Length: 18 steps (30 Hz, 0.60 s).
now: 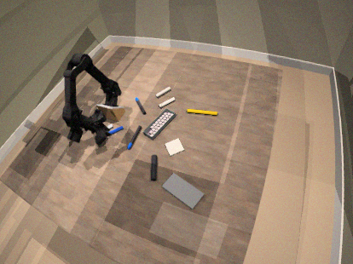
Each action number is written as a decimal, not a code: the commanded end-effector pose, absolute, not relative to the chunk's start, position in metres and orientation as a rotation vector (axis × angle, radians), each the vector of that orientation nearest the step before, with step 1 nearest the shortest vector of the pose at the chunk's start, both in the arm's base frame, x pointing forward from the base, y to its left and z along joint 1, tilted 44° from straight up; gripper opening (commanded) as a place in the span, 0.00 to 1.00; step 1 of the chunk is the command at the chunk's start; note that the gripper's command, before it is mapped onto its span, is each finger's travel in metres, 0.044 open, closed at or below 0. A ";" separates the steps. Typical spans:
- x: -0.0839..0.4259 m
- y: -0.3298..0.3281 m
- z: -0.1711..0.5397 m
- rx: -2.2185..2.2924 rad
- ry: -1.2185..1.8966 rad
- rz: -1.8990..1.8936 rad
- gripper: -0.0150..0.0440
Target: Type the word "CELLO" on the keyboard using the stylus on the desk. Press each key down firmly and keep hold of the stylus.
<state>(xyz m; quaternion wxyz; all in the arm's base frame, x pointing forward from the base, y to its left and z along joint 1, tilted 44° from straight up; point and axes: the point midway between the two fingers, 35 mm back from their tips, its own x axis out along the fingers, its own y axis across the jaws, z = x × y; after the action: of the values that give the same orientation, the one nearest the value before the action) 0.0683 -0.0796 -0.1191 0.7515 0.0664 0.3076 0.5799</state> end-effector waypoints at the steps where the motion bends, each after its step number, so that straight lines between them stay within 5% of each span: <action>1: 0.067 -0.077 -0.122 0.144 0.671 1.273 0.51; 8: 0.067 -0.076 -0.123 0.144 0.671 1.273 0.51; 13: 0.068 -0.077 -0.122 0.148 0.671 1.268 0.29; 18: 0.068 -0.079 -0.119 0.148 0.671 1.268 0.25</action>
<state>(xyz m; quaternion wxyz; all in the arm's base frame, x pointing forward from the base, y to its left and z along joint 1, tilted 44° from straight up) 0.0676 -0.0766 -0.1213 0.7511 0.0679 0.3070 0.5805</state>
